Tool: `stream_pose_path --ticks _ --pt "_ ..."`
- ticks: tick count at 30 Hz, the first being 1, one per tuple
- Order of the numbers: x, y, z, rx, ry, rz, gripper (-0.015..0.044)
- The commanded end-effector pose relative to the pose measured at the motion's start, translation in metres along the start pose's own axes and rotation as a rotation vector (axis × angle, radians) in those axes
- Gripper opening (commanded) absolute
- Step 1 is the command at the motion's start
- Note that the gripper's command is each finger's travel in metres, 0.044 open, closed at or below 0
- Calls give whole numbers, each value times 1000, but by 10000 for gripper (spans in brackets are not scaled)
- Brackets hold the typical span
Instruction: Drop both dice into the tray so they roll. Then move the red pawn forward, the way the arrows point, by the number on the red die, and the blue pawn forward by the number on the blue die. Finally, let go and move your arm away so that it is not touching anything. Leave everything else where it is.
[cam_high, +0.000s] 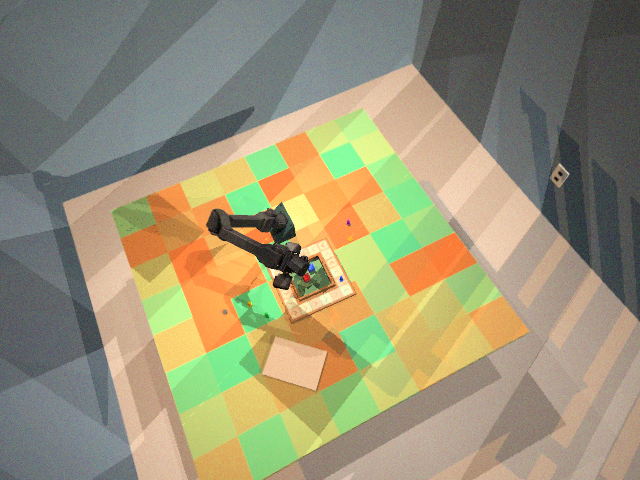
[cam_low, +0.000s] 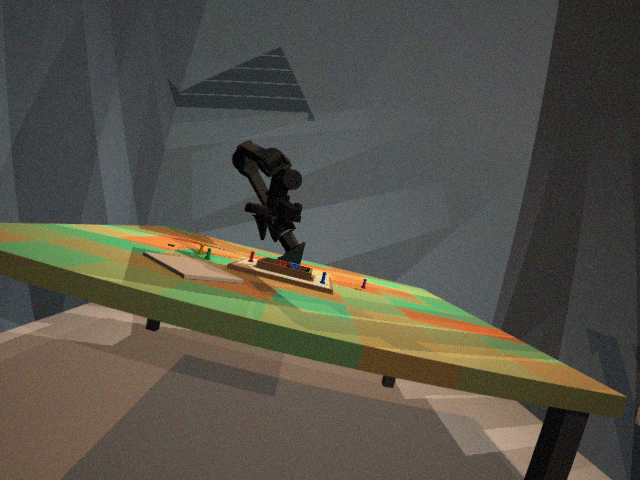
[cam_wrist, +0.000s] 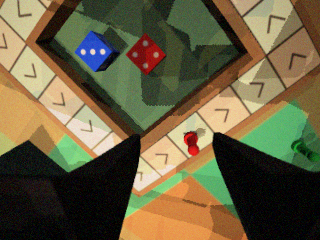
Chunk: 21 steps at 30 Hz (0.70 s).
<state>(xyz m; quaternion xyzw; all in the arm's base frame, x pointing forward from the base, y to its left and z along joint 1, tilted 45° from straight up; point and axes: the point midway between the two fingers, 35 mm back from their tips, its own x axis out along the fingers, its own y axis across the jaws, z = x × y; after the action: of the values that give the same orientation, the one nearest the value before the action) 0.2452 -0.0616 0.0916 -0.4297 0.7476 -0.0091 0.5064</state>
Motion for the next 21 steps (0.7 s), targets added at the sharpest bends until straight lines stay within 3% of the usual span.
stream_pose_path --ticks 1,21 --pt "9 -20 -38 317 39 -35 200" --pt "28 -20 -38 318 38 -36 200"
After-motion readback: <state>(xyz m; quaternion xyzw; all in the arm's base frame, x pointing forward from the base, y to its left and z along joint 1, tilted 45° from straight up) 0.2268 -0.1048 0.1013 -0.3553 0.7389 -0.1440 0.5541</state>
